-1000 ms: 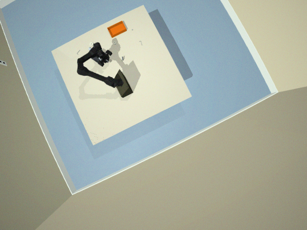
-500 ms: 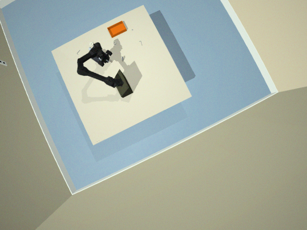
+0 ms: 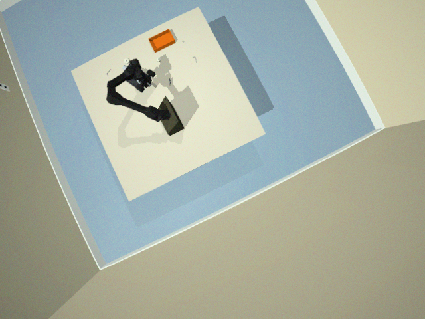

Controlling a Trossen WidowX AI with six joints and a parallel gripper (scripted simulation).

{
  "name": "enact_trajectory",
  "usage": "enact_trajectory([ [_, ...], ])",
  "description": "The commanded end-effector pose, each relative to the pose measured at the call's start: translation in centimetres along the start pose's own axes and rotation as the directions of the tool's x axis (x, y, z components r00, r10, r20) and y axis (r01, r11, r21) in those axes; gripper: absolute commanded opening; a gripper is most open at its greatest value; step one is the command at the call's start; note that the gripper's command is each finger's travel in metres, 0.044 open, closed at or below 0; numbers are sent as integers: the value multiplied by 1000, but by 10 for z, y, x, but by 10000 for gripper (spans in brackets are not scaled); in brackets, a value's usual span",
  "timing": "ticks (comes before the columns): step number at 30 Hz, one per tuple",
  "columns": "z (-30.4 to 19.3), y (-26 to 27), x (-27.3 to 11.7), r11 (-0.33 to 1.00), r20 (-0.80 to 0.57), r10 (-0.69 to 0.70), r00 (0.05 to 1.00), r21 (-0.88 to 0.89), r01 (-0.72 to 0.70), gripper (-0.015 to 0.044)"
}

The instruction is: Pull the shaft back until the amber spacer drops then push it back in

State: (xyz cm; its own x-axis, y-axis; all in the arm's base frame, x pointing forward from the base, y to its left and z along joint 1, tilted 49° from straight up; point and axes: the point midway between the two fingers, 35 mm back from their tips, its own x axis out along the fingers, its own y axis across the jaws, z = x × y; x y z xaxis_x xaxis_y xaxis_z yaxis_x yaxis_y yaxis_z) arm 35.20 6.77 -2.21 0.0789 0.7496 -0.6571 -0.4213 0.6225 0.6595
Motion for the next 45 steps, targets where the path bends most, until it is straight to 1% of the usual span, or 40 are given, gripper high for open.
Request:
enact_trajectory([
  [1,-1,1,-1,1000,-1,-2,1000,-3,2,0],
  [45,-6,0,-1,1000,-1,-2,1000,-3,2,0],
])
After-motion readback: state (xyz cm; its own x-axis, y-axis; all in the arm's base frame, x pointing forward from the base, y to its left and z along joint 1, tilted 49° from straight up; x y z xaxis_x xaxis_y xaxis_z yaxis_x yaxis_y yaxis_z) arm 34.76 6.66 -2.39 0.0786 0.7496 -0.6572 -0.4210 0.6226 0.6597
